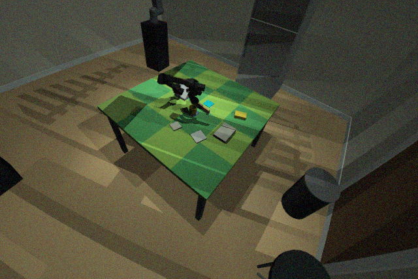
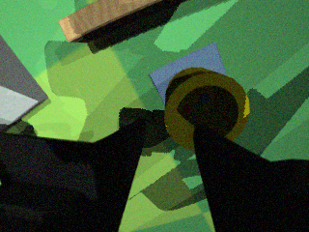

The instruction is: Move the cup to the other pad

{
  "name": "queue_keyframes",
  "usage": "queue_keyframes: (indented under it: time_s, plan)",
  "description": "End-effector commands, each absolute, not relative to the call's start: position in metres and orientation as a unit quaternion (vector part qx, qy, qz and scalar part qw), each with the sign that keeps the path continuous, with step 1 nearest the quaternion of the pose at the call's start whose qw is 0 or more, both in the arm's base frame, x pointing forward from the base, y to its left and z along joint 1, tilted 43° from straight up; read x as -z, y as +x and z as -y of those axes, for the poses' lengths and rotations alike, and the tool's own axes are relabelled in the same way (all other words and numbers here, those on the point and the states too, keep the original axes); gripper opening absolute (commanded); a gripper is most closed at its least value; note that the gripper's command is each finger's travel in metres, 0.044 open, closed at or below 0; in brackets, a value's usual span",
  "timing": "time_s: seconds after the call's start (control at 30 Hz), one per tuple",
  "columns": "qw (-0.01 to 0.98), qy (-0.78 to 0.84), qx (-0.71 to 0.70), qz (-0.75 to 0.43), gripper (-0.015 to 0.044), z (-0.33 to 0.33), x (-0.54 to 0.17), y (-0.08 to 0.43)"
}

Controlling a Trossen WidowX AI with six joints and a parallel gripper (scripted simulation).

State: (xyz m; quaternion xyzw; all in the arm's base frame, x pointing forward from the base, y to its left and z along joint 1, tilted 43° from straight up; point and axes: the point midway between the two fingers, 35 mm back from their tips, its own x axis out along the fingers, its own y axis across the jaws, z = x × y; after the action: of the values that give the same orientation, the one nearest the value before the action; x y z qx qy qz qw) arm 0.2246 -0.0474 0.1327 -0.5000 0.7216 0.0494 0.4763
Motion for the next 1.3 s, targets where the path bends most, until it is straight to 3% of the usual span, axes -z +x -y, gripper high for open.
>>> queue_keyframes:
  time_s: [0.0, 1.27]
  plan:
    - [0.468, -0.506, -0.052, -0.723, 0.0167, 0.048, -0.133, 0.226]
    - [0.468, -0.506, -0.050, -0.722, 0.0167, 0.089, -0.090, 0.223]
